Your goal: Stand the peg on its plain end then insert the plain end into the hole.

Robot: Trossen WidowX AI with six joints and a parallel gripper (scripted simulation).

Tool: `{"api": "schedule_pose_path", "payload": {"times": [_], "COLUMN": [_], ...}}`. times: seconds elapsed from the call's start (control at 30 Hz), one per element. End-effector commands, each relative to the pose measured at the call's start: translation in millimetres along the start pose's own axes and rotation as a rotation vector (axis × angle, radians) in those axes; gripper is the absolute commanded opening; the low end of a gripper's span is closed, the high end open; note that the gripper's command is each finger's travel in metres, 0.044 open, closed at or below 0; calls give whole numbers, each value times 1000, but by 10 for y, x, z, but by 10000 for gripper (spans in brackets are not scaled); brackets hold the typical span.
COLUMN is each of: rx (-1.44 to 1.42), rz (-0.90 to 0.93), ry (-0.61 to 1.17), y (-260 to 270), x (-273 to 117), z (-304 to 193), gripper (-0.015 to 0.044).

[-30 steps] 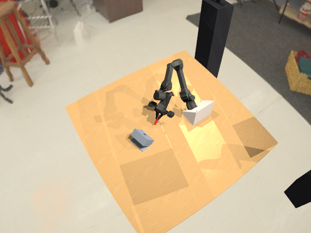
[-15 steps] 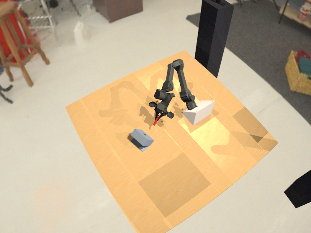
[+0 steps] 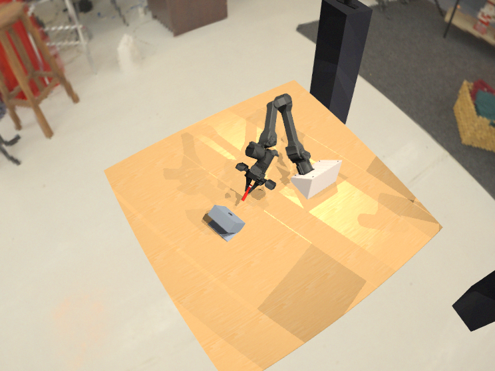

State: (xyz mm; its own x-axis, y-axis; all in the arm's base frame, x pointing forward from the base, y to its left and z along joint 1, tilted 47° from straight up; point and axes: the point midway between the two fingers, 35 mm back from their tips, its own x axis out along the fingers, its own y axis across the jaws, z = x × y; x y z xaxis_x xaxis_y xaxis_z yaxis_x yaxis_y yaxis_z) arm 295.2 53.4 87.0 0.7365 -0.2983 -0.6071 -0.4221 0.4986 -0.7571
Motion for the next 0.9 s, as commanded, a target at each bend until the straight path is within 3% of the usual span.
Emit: {"api": "schedule_pose_path", "payload": {"times": [0.0, 0.87], "rx": [-8, -22], "rz": [3, -34], "ry": [-9, -80], "y": [21, -14], "x": [53, 287], "z": [16, 137], "gripper": [0, 0]}}
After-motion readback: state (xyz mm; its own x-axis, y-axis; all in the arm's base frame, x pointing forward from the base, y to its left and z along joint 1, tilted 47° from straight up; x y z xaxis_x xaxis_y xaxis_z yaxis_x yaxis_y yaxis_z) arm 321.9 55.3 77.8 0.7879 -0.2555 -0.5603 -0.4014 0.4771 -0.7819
